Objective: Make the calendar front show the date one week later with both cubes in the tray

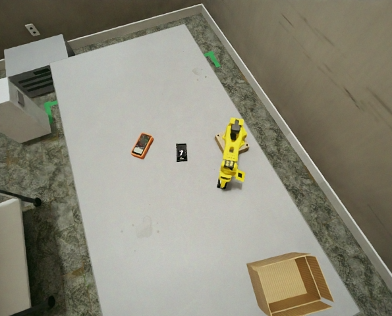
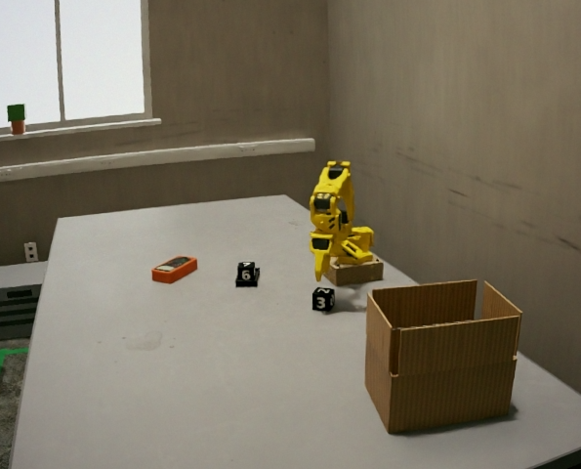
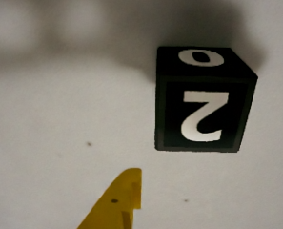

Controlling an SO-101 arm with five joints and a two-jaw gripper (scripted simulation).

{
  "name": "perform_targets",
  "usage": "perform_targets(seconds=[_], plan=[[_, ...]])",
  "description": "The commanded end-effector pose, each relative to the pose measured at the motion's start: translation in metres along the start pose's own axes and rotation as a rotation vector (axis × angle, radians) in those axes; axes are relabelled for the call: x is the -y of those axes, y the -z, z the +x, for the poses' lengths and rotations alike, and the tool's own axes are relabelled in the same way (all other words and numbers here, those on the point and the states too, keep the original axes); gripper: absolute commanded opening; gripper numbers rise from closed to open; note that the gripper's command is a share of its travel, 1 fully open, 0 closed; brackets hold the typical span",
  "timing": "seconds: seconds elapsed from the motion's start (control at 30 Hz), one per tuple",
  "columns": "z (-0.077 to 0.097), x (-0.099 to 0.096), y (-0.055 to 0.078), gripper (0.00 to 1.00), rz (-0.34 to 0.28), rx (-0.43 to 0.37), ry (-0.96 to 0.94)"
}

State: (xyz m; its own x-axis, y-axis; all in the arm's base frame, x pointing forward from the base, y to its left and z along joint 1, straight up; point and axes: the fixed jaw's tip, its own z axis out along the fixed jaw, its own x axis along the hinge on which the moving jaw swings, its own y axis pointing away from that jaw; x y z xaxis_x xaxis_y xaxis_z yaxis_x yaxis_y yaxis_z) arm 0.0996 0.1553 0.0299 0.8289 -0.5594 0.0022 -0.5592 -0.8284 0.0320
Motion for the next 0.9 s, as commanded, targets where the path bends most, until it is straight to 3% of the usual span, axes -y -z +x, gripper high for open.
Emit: perform_targets(seconds=[0.0,0.7,0.87], plan=[[-0.0020,0.0010,0.0058,0.36,0.014,0.002,0.004],[-0.0021,0.0010,0.0059,0.36,0.014,0.002,0.004],[-0.0021,0.0032,0.0105,0.36,0.043,0.002,0.004]])
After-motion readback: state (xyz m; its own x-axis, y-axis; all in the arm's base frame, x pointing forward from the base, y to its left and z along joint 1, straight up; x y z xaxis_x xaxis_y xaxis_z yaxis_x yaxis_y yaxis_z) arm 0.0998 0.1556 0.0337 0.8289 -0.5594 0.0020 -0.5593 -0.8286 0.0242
